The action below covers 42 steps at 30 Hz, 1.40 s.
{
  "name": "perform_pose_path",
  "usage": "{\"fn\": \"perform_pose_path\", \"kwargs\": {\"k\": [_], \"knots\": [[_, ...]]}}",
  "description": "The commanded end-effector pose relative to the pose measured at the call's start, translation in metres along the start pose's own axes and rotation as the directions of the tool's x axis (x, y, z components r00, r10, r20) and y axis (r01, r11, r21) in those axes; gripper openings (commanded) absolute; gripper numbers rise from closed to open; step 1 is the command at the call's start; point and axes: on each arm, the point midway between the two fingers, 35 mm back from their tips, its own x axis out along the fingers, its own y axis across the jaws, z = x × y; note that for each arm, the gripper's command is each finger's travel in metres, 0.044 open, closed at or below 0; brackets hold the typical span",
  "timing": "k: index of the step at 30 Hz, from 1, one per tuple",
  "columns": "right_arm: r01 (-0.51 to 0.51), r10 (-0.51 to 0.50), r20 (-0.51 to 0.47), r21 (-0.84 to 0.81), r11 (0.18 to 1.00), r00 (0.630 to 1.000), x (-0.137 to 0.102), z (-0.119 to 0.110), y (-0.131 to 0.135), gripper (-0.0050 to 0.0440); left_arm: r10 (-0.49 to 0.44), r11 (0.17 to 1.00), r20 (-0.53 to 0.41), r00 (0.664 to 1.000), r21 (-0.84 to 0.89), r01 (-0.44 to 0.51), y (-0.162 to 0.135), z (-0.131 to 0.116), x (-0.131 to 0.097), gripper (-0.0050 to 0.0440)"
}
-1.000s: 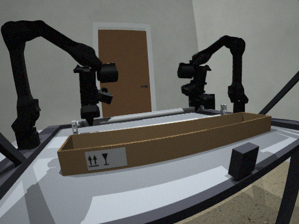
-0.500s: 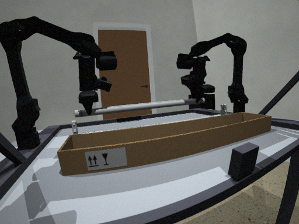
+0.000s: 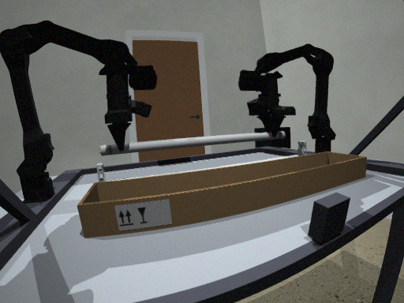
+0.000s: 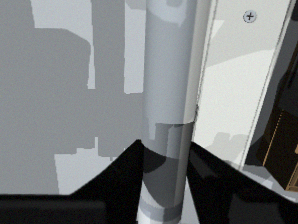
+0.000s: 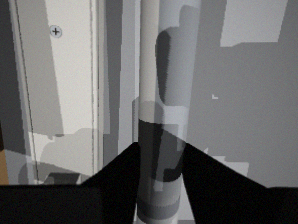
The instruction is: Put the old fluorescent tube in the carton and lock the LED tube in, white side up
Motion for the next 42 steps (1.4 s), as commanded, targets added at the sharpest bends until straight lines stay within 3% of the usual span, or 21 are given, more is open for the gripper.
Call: {"fn": "perform_pose_path", "kwargs": {"k": [1, 13, 15, 20, 29, 42], "knots": [[-0.061, 0.061, 0.039, 0.012, 0.998, 0.997, -0.010, 0.003, 0.006, 0.0073, -0.065, 0.998, 0.025, 0.998, 0.009, 0.064, -0.003, 0.005, -0.008, 0.0073], [-0.314, 0.313, 0.043, 0.023, 0.949, 0.949, -0.010, 0.000, 0.040, 0.0073, -0.316, 0.948, 0.012, 0.949, 0.038, 0.316, -0.026, 0.009, -0.005, 0.0073], [-0.314, 0.313, 0.043, 0.023, 0.949, 0.949, -0.010, 0.000, 0.040, 0.0073, -0.316, 0.948, 0.012, 0.949, 0.038, 0.316, -0.026, 0.009, -0.005, 0.0073], [-0.409, 0.408, 0.045, 0.029, 0.912, 0.912, -0.009, -0.002, 0.053, 0.0073, -0.411, 0.911, 0.008, 0.912, 0.048, 0.410, -0.035, 0.011, -0.004, 0.0073], [-0.470, 0.469, 0.041, 0.035, 0.882, 0.883, -0.007, -0.003, 0.062, 0.0073, -0.469, 0.882, 0.005, 0.883, 0.056, 0.468, -0.041, 0.012, -0.003, 0.0073], [-0.470, 0.469, 0.041, 0.035, 0.882, 0.882, -0.006, -0.003, 0.063, 0.0073, -0.469, 0.882, 0.005, 0.883, 0.056, 0.468, -0.042, 0.012, -0.003, 0.0073]]}}
